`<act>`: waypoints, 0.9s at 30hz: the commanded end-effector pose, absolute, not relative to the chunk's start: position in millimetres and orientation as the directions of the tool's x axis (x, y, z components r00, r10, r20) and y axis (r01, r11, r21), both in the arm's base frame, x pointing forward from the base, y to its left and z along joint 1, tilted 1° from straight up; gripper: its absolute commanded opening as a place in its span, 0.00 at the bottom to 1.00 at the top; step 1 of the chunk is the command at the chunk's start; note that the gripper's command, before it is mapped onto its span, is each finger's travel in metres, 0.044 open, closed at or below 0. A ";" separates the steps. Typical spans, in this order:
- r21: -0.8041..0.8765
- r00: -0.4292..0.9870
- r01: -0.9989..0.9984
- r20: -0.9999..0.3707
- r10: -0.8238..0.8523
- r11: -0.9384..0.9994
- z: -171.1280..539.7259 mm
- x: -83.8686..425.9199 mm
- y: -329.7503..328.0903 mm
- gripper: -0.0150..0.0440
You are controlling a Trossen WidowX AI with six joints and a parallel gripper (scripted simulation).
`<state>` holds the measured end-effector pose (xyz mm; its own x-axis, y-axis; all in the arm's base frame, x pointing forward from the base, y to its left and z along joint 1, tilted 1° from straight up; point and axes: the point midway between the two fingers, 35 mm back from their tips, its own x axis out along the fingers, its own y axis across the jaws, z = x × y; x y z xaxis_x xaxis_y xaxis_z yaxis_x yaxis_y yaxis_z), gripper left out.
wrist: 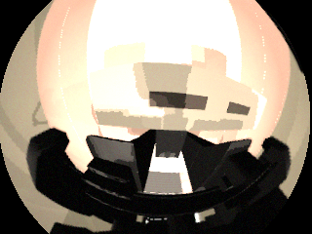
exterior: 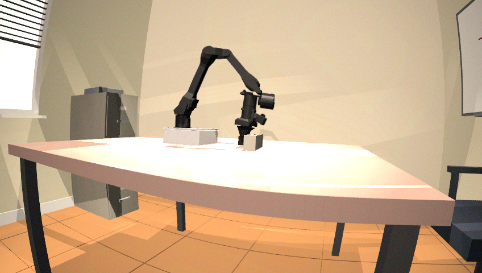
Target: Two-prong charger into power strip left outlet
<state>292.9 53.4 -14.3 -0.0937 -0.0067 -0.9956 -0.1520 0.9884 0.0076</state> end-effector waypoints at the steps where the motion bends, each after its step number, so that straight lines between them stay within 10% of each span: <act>1: 0.008 -0.093 -0.152 -0.996 -0.007 0.988 -14.3 293.0 53.5 0.25; 8: 0.008 -0.093 -0.152 -0.996 -0.007 0.988 -14.3 293.0 53.5 0.25; 27: 0.008 -0.092 -0.152 -0.996 -0.006 0.988 -14.3 292.8 53.4 1.00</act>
<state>292.8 53.4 -14.3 -0.0941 -0.0066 -0.9955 -0.1519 0.9884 0.0078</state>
